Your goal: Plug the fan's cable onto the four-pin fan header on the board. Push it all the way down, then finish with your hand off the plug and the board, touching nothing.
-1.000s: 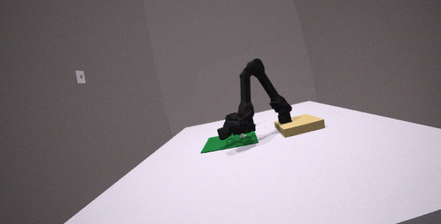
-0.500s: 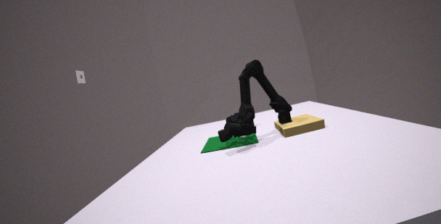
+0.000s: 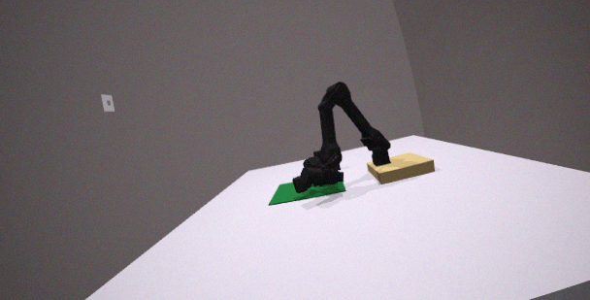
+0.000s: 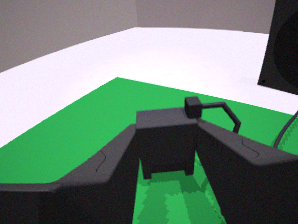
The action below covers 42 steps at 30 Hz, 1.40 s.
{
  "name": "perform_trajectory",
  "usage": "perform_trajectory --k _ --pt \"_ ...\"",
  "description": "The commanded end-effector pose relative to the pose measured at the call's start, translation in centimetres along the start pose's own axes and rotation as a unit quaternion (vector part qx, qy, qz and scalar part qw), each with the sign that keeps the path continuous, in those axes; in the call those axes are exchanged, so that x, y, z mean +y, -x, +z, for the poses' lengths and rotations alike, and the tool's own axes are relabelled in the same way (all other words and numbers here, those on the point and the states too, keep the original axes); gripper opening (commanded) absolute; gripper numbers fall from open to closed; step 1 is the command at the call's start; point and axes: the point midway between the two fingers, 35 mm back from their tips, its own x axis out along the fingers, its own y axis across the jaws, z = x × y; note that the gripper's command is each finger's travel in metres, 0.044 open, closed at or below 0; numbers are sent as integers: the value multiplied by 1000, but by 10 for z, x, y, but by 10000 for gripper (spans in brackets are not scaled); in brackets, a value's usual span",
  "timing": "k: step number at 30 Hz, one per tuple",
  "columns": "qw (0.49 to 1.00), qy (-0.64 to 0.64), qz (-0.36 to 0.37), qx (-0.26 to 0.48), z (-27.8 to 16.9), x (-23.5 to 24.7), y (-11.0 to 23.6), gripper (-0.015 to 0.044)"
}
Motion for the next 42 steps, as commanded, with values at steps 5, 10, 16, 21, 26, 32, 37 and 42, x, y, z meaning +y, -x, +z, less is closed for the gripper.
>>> perform_trajectory --k 5,10,16,21,26,32,37,42 --pt "1000 5 0 1 -8 -1 -1 0" --pt "1000 0 0 0 -6 0 -1 0" --pt "1000 0 0 0 -6 0 -1 0" --pt "1000 0 0 0 -6 0 -1 0" --pt "1000 0 0 0 -6 0 -1 0" --pt "1000 0 0 0 -6 0 -1 0" --pt "1000 0 0 0 -6 0 -1 0" --pt "1000 0 0 0 -6 0 -1 0"
